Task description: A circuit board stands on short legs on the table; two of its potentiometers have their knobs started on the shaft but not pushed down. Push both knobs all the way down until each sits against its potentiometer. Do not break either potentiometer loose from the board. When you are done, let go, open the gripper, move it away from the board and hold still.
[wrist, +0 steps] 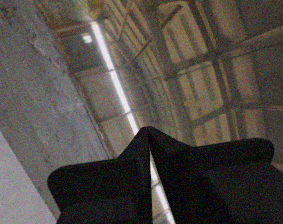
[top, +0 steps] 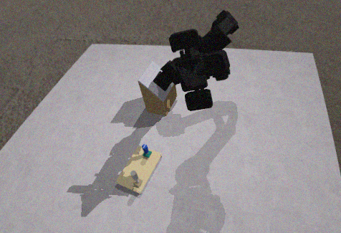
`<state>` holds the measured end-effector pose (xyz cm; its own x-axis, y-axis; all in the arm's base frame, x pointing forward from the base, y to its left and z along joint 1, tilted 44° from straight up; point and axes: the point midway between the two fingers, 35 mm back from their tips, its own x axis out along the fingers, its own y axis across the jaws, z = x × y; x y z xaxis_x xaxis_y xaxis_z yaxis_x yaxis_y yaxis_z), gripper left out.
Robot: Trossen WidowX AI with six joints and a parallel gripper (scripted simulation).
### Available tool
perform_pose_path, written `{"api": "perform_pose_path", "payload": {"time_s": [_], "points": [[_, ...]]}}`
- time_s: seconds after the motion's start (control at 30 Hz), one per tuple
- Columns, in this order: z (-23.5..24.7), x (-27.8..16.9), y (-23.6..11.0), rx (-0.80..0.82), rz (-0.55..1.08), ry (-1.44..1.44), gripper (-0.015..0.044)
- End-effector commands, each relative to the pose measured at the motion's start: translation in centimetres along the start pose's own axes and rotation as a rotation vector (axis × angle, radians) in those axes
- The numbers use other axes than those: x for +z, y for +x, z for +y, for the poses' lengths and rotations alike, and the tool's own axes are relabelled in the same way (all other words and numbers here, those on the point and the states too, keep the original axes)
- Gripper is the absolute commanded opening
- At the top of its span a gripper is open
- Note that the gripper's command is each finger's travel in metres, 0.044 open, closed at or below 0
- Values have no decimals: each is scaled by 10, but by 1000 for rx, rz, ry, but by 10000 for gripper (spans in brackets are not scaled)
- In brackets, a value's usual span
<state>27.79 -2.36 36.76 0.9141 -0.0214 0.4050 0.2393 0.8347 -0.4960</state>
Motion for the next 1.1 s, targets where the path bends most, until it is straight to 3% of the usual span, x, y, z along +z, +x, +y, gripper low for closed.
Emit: {"api": "perform_pose_path", "payload": {"time_s": [0.0,0.5,1.07], "points": [[15,-27,12,89,106,19,0],[75,-120,17,420,488,112,0],[135,-196,-26,767,905,327,0]]}}
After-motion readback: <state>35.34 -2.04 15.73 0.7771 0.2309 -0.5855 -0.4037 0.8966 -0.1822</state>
